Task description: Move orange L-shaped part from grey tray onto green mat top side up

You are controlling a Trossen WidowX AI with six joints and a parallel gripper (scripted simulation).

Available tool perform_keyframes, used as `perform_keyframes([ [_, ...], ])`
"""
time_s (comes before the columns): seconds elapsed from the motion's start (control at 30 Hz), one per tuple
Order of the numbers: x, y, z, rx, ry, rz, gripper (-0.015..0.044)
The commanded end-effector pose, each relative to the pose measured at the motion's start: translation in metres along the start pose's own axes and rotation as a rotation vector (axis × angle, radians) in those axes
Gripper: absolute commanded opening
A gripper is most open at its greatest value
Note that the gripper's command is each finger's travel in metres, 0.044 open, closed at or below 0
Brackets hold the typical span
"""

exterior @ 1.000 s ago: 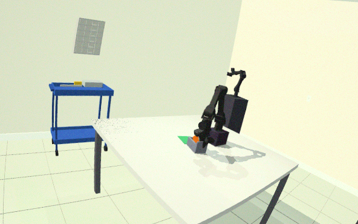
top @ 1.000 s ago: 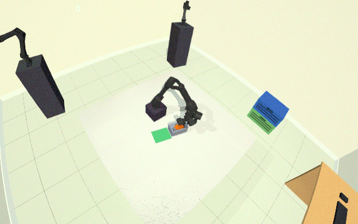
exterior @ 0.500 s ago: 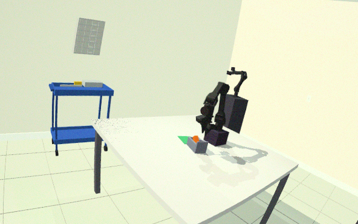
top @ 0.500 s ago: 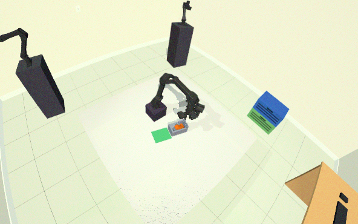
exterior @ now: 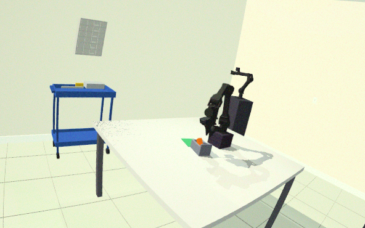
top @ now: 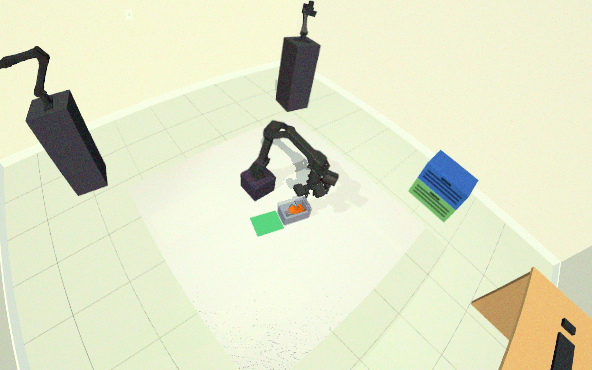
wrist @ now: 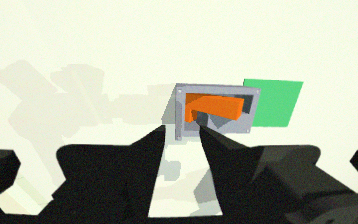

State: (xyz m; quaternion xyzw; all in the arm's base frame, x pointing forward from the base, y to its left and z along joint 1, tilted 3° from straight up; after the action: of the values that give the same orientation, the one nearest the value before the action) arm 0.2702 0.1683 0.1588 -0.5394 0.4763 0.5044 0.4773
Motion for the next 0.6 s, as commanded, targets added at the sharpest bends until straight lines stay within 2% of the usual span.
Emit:
perform_keyframes([
  [0.0, 0.0, 0.0, 0.0, 0.0, -0.002, -0.003, 0.018],
  [0.13, 0.0, 0.0, 0.0, 0.0, -0.002, -0.003, 0.018],
  [0.23, 0.0, 0.0, -0.004, -0.081, 0.0, -0.002, 0.0259],
  [0.27, 0.0, -0.001, -0.007, -0.134, 0.0, -0.001, 0.028],
  [0.57, 0.0, 0.0, -0.043, -0.862, 0.005, 0.011, 0.028],
])
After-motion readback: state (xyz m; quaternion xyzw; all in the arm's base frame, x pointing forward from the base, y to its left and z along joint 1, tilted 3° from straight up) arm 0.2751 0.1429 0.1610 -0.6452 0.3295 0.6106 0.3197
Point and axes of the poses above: the point midway between the two fingers, 35 mm back from their tips, its own x axis out along the fingers, its own z axis across the jaws, y = z × x, the point moved 9 cm from there along -x, back along the fingers, and after that the axes turned 12 degrees about -x, right-handed, at the moved point
